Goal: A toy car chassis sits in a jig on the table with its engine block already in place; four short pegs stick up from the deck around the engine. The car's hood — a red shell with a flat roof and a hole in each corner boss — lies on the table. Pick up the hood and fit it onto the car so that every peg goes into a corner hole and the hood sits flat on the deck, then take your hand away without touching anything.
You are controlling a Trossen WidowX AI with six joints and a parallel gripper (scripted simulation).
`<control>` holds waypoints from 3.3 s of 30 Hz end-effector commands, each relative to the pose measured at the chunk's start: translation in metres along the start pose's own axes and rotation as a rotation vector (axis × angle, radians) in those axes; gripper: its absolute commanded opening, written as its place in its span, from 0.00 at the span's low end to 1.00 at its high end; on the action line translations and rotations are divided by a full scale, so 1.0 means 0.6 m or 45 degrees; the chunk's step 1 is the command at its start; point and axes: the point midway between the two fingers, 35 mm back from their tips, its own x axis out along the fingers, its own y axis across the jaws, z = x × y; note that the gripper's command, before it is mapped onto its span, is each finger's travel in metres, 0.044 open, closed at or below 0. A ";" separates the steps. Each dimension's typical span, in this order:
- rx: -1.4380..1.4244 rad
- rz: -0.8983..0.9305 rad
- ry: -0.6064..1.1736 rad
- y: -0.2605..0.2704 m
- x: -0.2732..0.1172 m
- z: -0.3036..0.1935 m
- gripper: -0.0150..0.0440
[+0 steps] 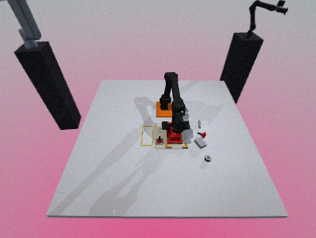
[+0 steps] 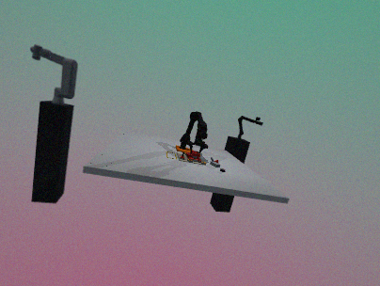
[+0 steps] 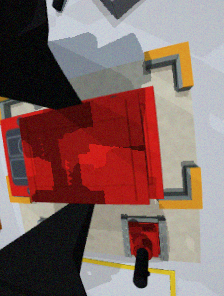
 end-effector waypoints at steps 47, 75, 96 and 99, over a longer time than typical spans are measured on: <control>0.005 0.004 -0.003 -0.001 0.019 0.000 0.25; 0.001 0.005 -0.001 0.000 0.032 -0.001 0.25; 0.000 0.006 0.000 0.000 0.032 -0.001 1.00; 0.000 0.005 0.000 0.000 0.024 0.000 1.00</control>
